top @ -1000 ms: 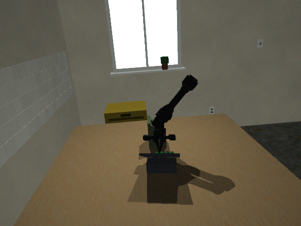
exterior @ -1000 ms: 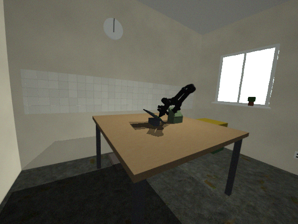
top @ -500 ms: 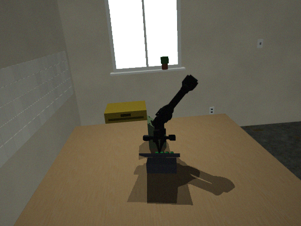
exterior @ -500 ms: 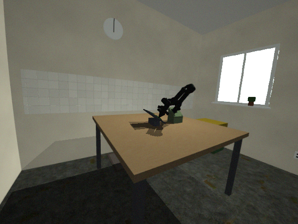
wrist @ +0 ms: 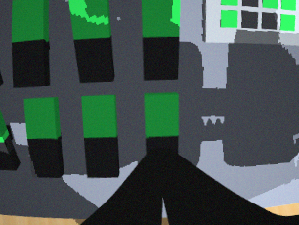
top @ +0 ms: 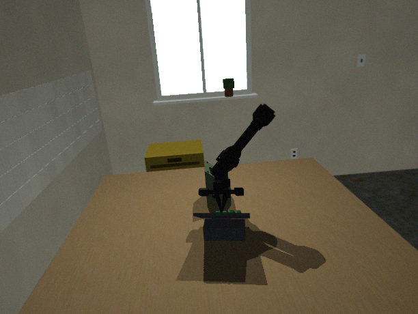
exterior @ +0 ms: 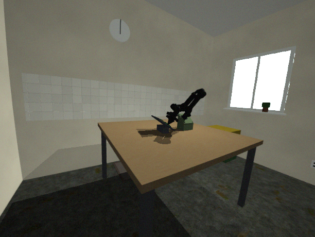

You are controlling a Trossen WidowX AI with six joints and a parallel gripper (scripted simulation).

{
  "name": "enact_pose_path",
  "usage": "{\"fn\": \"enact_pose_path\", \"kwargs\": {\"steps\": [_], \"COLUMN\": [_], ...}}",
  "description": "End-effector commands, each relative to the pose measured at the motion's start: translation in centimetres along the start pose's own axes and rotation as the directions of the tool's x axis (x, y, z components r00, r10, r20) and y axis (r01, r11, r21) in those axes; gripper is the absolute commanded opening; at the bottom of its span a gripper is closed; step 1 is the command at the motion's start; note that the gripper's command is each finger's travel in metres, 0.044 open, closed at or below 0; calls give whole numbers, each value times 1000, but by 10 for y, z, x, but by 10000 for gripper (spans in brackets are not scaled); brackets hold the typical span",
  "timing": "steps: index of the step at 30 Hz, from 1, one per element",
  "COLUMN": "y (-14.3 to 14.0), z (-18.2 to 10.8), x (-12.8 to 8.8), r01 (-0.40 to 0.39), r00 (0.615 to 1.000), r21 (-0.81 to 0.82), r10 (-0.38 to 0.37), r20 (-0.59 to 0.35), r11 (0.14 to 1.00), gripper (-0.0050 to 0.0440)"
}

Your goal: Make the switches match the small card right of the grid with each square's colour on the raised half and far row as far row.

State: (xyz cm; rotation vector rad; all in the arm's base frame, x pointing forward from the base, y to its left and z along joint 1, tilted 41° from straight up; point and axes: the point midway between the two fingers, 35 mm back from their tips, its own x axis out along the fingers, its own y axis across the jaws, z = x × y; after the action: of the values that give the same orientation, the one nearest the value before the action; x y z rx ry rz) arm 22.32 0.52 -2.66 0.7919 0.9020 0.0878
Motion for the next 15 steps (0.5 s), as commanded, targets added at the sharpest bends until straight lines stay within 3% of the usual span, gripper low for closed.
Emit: {"fn": "enact_pose_path", "kwargs": {"steps": [1,15], "y": [-1,-1], "z": [0,0], "x": [1,2], "r01": [4,4], "r00": [1000,1000], "r21": [3,3], "r10": [-4,-4], "r20": [1,1], "r11": [1000,1000], "gripper": [0,0]}}
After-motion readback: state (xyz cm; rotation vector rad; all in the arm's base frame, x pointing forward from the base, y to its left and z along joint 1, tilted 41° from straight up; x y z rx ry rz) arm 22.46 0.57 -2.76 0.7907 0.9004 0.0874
